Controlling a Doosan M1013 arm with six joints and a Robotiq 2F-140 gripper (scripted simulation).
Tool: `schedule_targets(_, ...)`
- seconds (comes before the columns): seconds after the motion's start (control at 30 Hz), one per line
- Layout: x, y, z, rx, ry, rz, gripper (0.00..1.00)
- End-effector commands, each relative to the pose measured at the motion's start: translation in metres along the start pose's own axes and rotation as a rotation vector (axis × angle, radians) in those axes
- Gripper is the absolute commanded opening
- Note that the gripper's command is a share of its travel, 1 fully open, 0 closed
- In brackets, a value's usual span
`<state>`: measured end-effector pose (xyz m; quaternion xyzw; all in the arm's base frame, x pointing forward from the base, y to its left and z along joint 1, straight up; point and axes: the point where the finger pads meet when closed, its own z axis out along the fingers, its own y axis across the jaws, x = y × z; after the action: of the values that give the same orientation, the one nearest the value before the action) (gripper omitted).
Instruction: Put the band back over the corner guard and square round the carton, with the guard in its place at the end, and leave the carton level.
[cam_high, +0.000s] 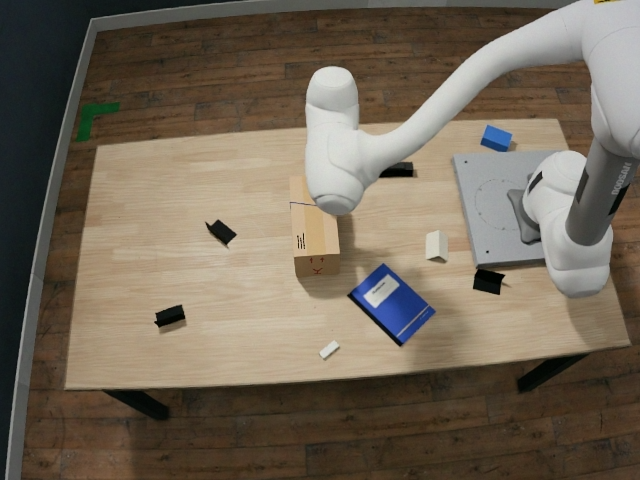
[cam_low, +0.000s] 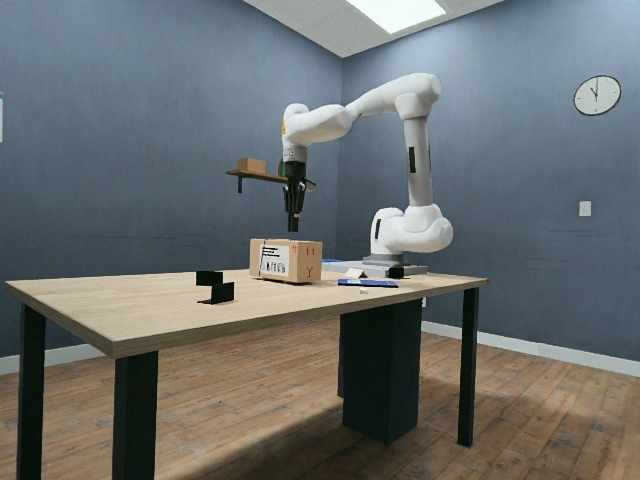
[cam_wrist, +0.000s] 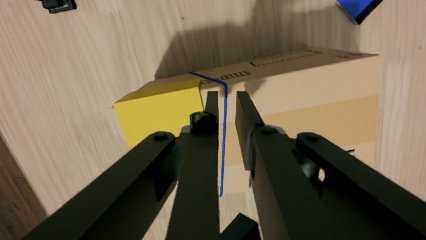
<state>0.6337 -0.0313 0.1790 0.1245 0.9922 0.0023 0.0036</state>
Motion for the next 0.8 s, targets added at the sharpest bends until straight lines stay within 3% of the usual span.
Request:
schedule_targets(0.0,0.000,0.000,-0.001,-0.001,-0.001,0.001,0.18)
schedule_targets(0.77,-0.001,0.000,0.010,0.000,-0.001,0.014,0.18)
